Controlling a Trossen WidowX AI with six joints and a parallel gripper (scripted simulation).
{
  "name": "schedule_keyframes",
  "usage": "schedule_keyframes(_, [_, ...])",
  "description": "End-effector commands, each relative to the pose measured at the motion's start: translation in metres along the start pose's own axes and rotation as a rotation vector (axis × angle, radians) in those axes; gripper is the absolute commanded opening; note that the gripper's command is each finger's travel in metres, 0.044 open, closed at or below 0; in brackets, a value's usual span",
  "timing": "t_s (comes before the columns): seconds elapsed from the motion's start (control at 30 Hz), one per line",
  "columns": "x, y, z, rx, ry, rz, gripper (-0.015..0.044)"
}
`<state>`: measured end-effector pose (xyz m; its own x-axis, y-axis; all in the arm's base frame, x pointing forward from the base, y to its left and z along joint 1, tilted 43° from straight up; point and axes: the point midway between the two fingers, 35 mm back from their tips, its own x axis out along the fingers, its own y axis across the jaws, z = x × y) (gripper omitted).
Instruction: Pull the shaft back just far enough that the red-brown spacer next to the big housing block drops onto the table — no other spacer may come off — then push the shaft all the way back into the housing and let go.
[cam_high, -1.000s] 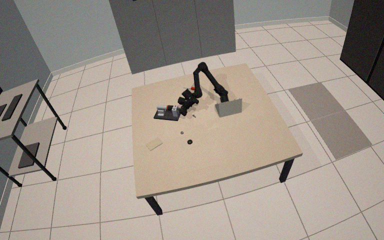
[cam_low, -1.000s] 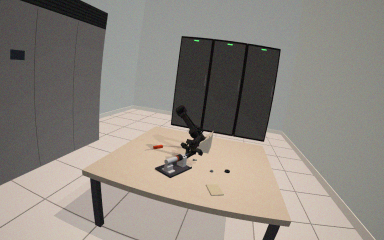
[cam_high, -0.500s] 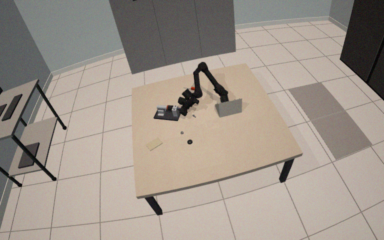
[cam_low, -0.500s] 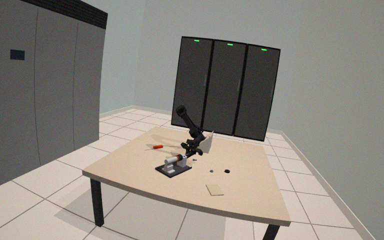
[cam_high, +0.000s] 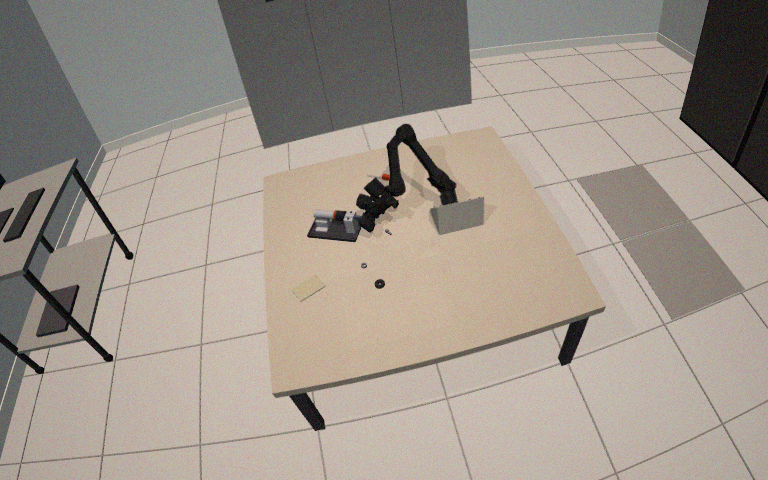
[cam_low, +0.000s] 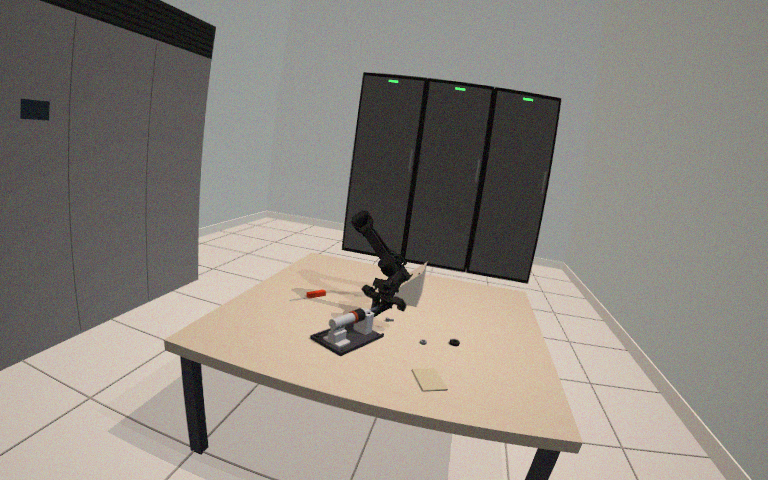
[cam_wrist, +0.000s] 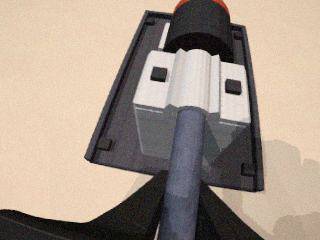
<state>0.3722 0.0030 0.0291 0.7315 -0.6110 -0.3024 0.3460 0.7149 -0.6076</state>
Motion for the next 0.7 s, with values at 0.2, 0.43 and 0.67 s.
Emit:
schedule_keyframes(0.2, [-0.0012, -0.0005, -0.0013, 0.005, 0.001, -0.004, 0.0000])
schedule_keyframes(0.43, [-0.0019, -0.0005, -0.0020, 0.005, 0.001, -0.004, 0.0000])
schedule_keyframes(0.67, [-0.0025, -0.0005, -0.0026, 0.005, 0.001, -0.004, 0.0000])
